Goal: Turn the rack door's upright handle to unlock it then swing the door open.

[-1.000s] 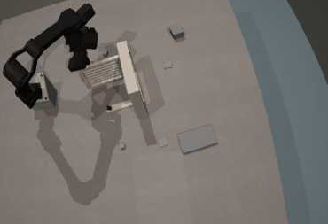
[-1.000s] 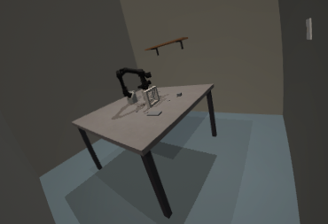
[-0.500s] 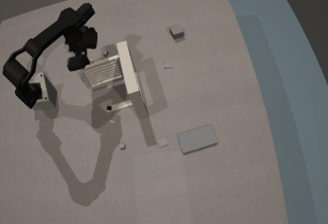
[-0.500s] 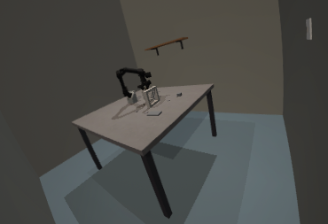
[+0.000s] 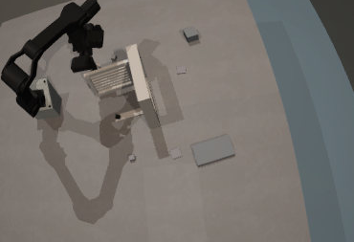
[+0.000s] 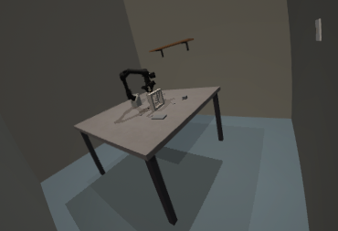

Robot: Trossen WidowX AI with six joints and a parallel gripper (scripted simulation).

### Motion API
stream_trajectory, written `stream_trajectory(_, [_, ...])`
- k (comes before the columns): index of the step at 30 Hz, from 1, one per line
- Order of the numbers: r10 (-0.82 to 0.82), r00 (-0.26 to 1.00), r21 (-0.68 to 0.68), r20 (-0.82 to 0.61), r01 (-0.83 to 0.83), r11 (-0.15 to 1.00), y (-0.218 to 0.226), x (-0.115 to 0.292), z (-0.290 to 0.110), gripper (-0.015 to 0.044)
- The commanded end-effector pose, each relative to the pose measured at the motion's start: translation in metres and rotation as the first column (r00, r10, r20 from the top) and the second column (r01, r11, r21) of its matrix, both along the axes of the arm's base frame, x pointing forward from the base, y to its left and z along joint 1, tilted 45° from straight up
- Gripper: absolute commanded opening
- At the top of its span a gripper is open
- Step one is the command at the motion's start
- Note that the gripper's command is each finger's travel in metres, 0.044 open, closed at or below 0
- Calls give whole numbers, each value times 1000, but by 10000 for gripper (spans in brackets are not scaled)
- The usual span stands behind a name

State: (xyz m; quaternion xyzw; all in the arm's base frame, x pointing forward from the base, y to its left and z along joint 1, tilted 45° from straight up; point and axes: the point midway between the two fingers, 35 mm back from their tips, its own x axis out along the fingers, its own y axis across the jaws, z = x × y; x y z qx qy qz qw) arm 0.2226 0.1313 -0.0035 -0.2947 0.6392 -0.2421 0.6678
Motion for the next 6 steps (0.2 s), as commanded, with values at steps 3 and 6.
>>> stream_trajectory(3, [-7,1000,12,7,7,1000,9,0,6,291])
stream_trajectory(6, [-7,1000,12,7,7,1000,12,0,10,291])
